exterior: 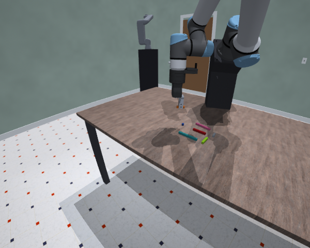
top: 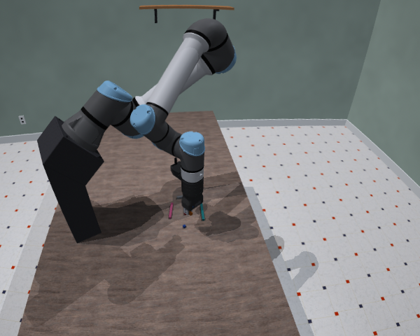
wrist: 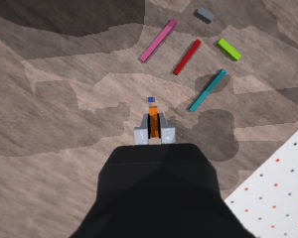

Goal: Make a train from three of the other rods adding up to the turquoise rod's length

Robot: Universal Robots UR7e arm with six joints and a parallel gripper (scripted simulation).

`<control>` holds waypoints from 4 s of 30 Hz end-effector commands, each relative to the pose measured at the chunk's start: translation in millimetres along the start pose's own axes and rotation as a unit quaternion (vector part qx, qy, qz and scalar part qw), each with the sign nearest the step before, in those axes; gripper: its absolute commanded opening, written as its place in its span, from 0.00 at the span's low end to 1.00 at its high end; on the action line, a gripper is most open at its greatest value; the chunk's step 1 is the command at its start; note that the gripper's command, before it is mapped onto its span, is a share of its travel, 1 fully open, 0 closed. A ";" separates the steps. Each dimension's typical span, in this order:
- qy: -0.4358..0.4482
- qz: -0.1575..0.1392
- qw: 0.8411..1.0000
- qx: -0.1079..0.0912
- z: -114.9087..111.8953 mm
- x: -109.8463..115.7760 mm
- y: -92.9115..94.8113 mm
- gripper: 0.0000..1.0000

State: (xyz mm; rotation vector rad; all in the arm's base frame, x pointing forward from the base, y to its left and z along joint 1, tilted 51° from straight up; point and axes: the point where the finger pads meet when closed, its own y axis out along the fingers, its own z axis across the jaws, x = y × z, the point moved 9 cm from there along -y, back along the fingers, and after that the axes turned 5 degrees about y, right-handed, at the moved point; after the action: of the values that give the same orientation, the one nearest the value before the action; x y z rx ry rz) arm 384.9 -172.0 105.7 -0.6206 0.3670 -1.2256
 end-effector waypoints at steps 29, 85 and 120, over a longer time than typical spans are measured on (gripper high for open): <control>0.004 0.001 1.000 -0.002 -3.7 5.5 20.5 0.24; 0.004 0.001 1.000 -0.002 -3.7 7.4 89.5 0.24; 0.004 0.001 1.000 -0.002 -3.7 7.4 101.6 0.24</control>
State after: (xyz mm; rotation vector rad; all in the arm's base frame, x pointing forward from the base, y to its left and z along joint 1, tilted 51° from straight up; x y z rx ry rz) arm 461.3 -158.9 40.4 -0.6175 0.3784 -1.2246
